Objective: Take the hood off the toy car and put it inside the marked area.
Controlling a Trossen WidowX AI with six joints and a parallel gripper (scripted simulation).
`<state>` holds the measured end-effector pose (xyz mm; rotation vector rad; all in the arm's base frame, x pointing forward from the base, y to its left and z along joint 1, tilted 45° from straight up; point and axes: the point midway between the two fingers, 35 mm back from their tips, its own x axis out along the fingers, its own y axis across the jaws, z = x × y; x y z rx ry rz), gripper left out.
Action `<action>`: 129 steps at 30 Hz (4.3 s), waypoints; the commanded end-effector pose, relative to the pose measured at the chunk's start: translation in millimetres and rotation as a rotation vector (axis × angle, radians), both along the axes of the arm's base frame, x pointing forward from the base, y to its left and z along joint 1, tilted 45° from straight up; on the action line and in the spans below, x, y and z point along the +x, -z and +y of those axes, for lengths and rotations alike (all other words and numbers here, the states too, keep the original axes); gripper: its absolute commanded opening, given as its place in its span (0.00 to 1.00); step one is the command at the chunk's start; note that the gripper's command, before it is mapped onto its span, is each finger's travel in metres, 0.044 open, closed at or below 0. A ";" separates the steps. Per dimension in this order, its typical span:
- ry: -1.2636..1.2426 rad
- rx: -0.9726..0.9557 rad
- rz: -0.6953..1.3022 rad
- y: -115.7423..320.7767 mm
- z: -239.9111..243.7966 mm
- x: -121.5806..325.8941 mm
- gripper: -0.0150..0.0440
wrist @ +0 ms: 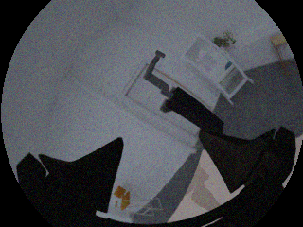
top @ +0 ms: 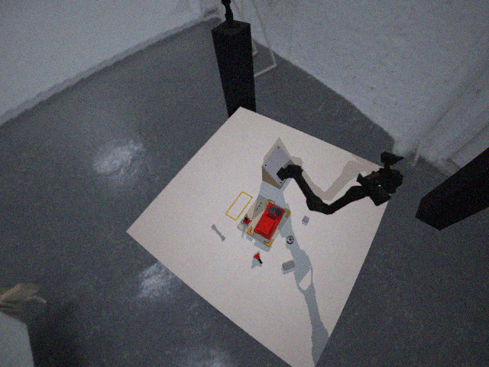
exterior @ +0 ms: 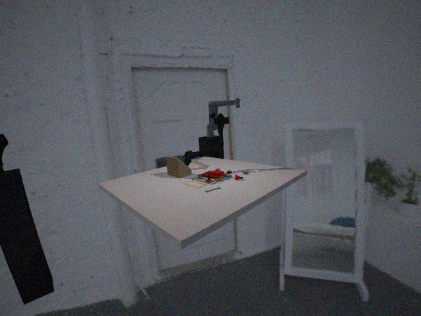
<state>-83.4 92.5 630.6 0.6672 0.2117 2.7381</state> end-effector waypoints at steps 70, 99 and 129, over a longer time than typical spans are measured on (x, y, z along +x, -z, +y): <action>-2.527 2.564 -0.554 463.5 -239.7 414.8 1.00; -2.172 3.441 -0.971 527.7 -59.7 415.0 1.00; -2.174 3.440 -0.971 545.3 -38.5 414.9 1.00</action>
